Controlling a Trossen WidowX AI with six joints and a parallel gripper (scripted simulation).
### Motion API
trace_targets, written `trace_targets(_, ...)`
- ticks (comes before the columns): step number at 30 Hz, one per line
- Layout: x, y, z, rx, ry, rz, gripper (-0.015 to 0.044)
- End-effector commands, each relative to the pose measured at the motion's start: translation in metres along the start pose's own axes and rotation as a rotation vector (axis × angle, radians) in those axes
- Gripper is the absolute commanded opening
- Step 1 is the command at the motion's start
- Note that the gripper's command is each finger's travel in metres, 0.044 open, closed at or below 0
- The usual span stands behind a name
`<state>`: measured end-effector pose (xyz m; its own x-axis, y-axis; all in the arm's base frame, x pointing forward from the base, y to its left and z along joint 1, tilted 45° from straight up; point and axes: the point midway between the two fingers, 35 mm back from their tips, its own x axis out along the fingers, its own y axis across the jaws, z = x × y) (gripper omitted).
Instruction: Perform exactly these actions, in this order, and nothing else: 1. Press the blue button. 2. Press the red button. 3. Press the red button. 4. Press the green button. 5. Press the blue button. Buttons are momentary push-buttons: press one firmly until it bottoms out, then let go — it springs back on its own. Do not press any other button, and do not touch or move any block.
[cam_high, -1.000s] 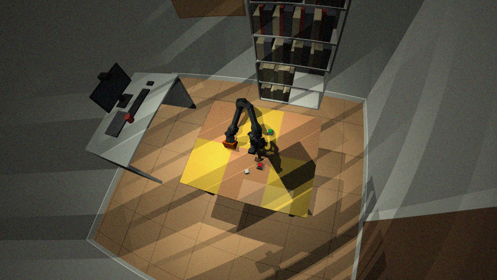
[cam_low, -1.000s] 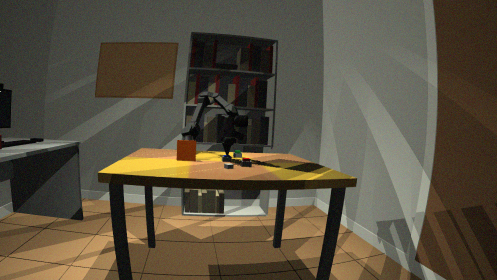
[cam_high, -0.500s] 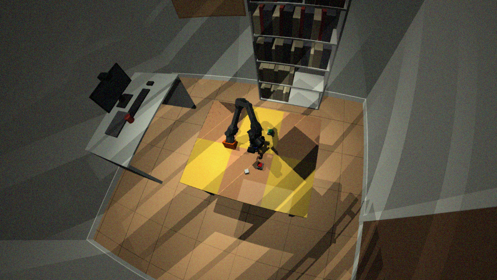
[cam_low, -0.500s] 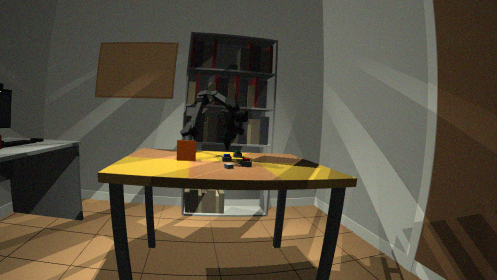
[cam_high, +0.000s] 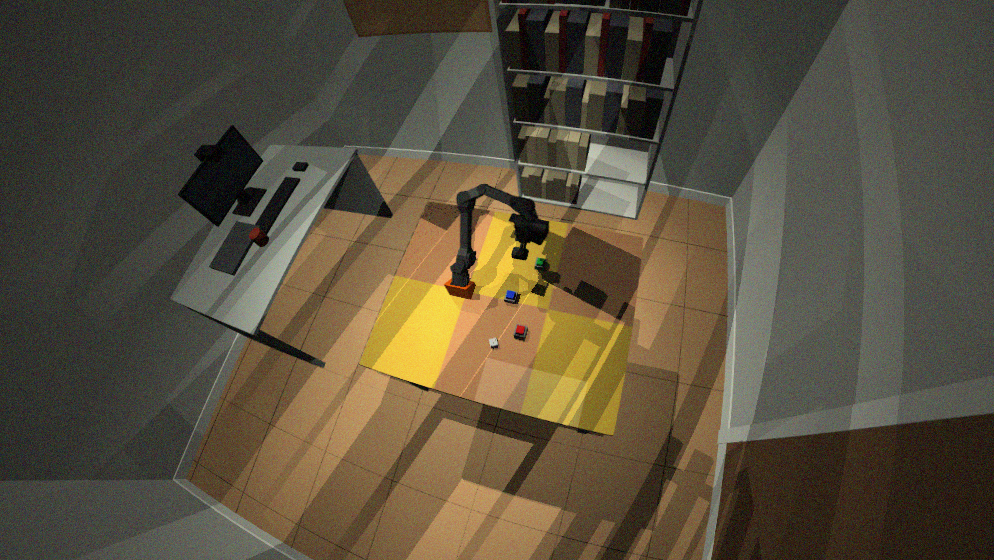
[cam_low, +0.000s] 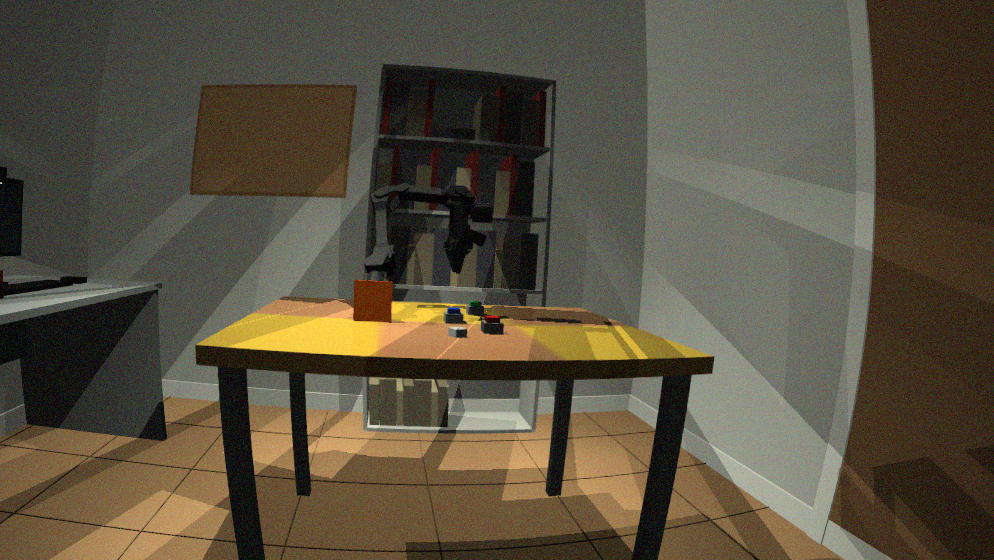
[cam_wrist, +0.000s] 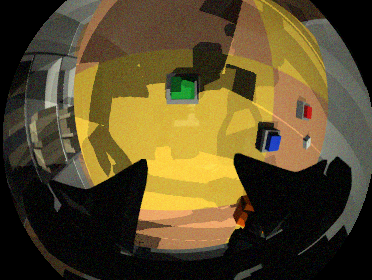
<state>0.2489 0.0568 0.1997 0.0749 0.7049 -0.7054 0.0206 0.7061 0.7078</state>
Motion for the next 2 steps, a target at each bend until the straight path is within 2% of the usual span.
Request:
trace_targets(1, -0.0025, 0.0073, -0.0033, 0.022, 0.007, 0.002, 0.04)
trace_targets(2, -0.0025, 0.0073, -0.0033, 0.022, 0.007, 0.002, 0.04)
